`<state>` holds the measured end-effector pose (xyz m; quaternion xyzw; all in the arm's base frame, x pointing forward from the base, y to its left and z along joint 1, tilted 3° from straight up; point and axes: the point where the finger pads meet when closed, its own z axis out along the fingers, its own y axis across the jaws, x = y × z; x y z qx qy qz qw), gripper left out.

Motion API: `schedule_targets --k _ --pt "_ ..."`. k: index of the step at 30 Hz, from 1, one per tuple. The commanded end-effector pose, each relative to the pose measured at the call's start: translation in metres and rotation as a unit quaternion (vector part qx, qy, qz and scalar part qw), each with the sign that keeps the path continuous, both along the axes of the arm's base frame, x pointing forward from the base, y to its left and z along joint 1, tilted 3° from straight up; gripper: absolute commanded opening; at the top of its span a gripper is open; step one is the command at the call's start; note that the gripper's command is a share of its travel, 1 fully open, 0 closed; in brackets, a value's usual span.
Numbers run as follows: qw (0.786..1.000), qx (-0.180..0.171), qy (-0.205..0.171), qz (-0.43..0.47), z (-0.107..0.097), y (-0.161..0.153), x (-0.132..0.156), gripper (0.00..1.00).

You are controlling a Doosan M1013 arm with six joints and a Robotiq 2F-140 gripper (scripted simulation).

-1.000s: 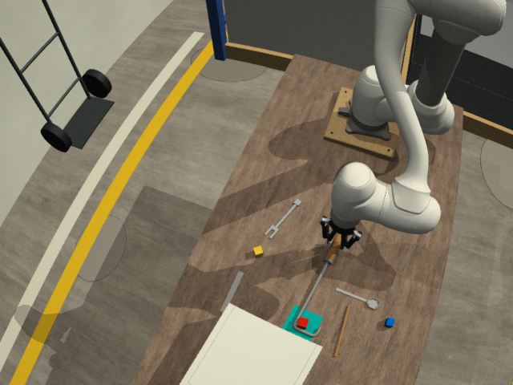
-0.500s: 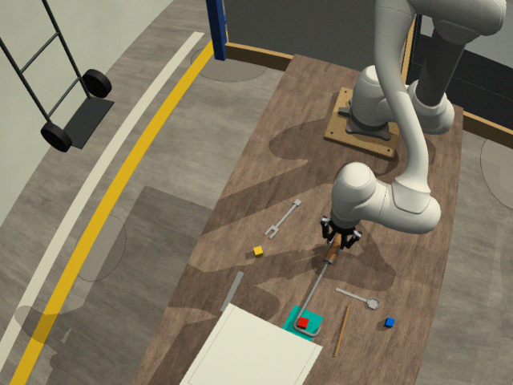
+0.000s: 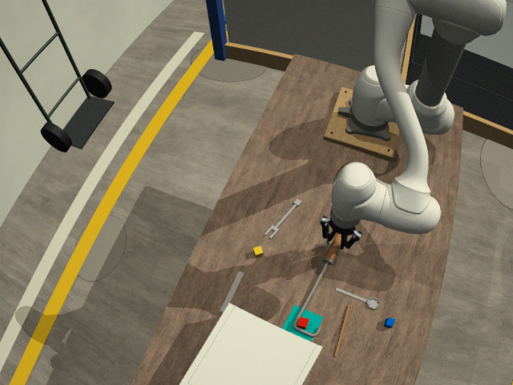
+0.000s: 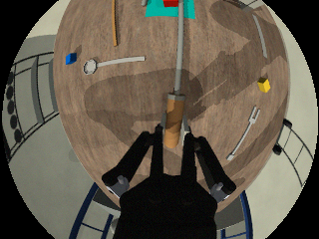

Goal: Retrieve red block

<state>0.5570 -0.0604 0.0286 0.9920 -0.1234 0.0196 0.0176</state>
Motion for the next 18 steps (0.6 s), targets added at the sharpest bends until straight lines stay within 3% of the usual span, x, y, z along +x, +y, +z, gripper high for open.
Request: schedule_targets --k 1,18 --pt "1.000 0.000 -0.001 0.001 0.000 0.003 -0.002 0.00" --pt "1.000 0.000 -0.001 0.003 0.001 -0.017 0.004 0.00"
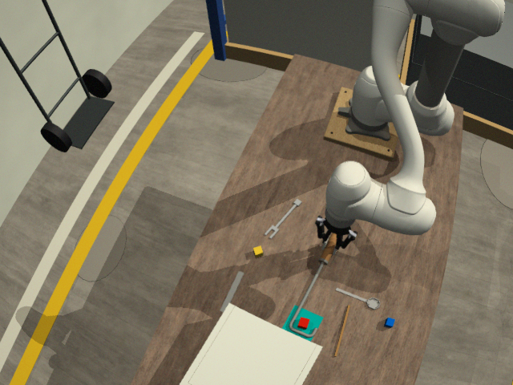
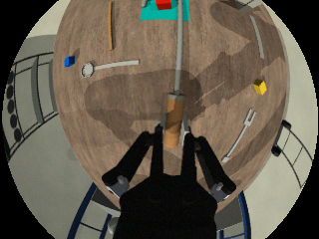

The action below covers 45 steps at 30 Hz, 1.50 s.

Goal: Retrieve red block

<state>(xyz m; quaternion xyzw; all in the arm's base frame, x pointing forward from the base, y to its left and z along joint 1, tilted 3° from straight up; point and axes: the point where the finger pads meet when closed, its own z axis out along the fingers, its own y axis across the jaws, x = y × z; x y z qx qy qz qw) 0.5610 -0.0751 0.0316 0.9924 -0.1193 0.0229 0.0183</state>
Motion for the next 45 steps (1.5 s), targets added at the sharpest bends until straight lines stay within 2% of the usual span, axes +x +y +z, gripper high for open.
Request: schedule_targets --k 1,32,33,45 --pt "1.000 0.001 0.003 -0.001 -0.0016 -0.0022 -0.0001 0.00" --pt "1.000 0.001 0.003 -0.001 -0.0016 -0.0022 -0.0001 0.00" --pt "1.000 0.001 0.003 -0.001 -0.0016 -0.0022 -0.0001 0.35" --pt "1.000 0.001 0.003 -0.001 -0.0016 -0.0022 -0.0001 0.35"
